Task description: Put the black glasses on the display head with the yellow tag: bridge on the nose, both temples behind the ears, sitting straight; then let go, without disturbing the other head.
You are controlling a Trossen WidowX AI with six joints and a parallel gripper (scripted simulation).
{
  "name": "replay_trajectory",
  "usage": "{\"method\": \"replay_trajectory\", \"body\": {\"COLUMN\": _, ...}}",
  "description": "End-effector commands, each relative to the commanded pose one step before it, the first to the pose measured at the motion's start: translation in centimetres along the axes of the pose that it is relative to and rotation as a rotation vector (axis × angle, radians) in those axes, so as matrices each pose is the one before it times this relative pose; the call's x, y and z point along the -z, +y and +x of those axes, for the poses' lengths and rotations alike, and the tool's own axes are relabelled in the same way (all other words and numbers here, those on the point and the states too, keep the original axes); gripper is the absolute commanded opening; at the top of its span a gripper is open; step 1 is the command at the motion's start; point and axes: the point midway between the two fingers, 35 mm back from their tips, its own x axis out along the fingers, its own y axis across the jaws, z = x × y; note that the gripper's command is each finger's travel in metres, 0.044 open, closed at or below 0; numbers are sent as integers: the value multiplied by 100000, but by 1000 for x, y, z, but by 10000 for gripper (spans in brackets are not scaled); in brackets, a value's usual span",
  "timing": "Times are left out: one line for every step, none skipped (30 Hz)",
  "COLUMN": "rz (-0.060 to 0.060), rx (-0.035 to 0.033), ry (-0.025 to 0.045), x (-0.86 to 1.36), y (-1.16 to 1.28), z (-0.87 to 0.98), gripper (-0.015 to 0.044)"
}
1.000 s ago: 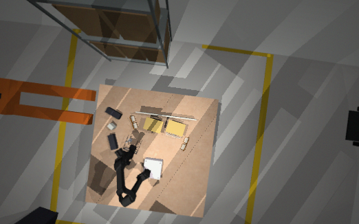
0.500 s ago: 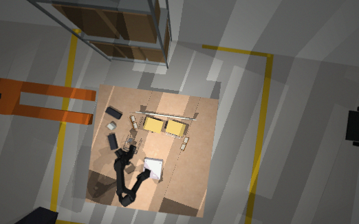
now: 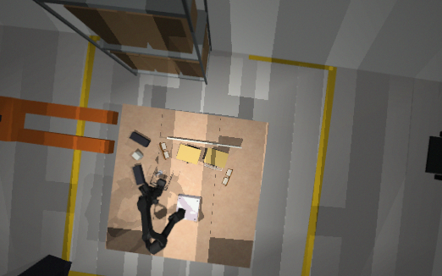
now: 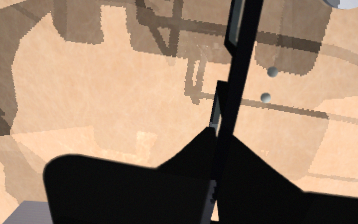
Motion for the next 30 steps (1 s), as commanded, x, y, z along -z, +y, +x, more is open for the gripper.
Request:
{"method": "replay_trajectory", "body": {"rz": 279, "rx": 1274, "ry": -1993, "x": -439, "y": -211, "z": -2567, "gripper": 0}}
{"method": "replay_trajectory", "body": {"rz": 0, "rx": -1, "ry": -2, "x": -1, "y": 17, "z": -574, "gripper": 0}}
{"method": "replay_trajectory", "body": {"rz": 0, "rx": -2, "ry": 0, "x": 11, "y": 25, "z": -576, "gripper": 0}}
{"method": "replay_trajectory", "body": {"rz": 0, "rx": -2, "ry": 0, "x": 17, "y": 26, "z": -476, "gripper": 0}}
{"method": "replay_trajectory", "body": {"rz": 0, "rx": -1, "ry": 1, "x": 14, "y": 18, "z": -288, "gripper": 0}}
{"method": "replay_trajectory", "body": {"rz": 0, "rx": -1, "ry": 0, "x": 5, "y": 6, "z": -96, "gripper": 0}}
{"method": "replay_trajectory", "body": {"rz": 0, "rx": 0, "ry": 0, "x": 0, "y": 0, "z": 0, "gripper": 0}}
{"method": "replay_trajectory", "body": {"rz": 0, "rx": 0, "ry": 0, "x": 0, "y": 0, "z": 0, "gripper": 0}}
{"method": "replay_trajectory", "body": {"rz": 0, "rx": 0, "ry": 0, "x": 0, "y": 0, "z": 0, "gripper": 0}}
{"method": "replay_trajectory", "body": {"rz": 366, "rx": 2, "ry": 11, "x": 45, "y": -56, "z": 2, "gripper": 0}}
{"method": "replay_trajectory", "body": {"rz": 736, "rx": 5, "ry": 22, "x": 91, "y": -112, "z": 3, "gripper": 0}}
{"method": "replay_trajectory", "body": {"rz": 1083, "rx": 7, "ry": 32, "x": 134, "y": -164, "z": 5, "gripper": 0}}
{"method": "replay_trajectory", "body": {"rz": 1431, "rx": 10, "ry": 42, "x": 177, "y": -217, "z": 6, "gripper": 0}}
{"method": "replay_trajectory", "body": {"rz": 1781, "rx": 13, "ry": 51, "x": 219, "y": -270, "z": 8, "gripper": 0}}
{"method": "replay_trajectory", "body": {"rz": 2082, "rx": 16, "ry": 58, "x": 255, "y": -317, "z": 8, "gripper": 0}}
{"method": "replay_trajectory", "body": {"rz": 2212, "rx": 17, "ry": 59, "x": 269, "y": -337, "z": 9, "gripper": 0}}
{"method": "replay_trajectory", "body": {"rz": 2231, "rx": 18, "ry": 58, "x": 269, "y": -341, "z": 8, "gripper": 0}}
{"method": "replay_trajectory", "body": {"rz": 2232, "rx": 19, "ry": 56, "x": 267, "y": -342, "z": 8, "gripper": 0}}
{"method": "replay_trajectory", "body": {"rz": 2232, "rx": 20, "ry": 54, "x": 265, "y": -343, "z": 7, "gripper": 0}}
{"method": "replay_trajectory", "body": {"rz": 2232, "rx": 20, "ry": 52, "x": 262, "y": -344, "z": 7, "gripper": 0}}
{"method": "replay_trajectory", "body": {"rz": 2232, "rx": 21, "ry": 50, "x": 260, "y": -345, "z": 7, "gripper": 0}}
{"method": "replay_trajectory", "body": {"rz": 2232, "rx": 21, "ry": 48, "x": 258, "y": -346, "z": 6, "gripper": 0}}
{"method": "replay_trajectory", "body": {"rz": 2233, "rx": 22, "ry": 46, "x": 255, "y": -347, "z": 6, "gripper": 0}}
{"method": "replay_trajectory", "body": {"rz": 2233, "rx": 23, "ry": 44, "x": 253, "y": -347, "z": 5, "gripper": 0}}
{"method": "replay_trajectory", "body": {"rz": 2233, "rx": 23, "ry": 42, "x": 251, "y": -348, "z": 5, "gripper": 0}}
{"method": "replay_trajectory", "body": {"rz": 2233, "rx": 24, "ry": 40, "x": 248, "y": -349, "z": 5, "gripper": 0}}
{"method": "replay_trajectory", "body": {"rz": 2233, "rx": 24, "ry": 38, "x": 246, "y": -350, "z": 4, "gripper": 0}}
{"method": "replay_trajectory", "body": {"rz": 2233, "rx": 25, "ry": 36, "x": 243, "y": -351, "z": 4, "gripper": 0}}
{"method": "replay_trajectory", "body": {"rz": 2233, "rx": 25, "ry": 34, "x": 241, "y": -352, "z": 3, "gripper": 0}}
{"method": "replay_trajectory", "body": {"rz": 2233, "rx": 26, "ry": 32, "x": 239, "y": -352, "z": 3, "gripper": 0}}
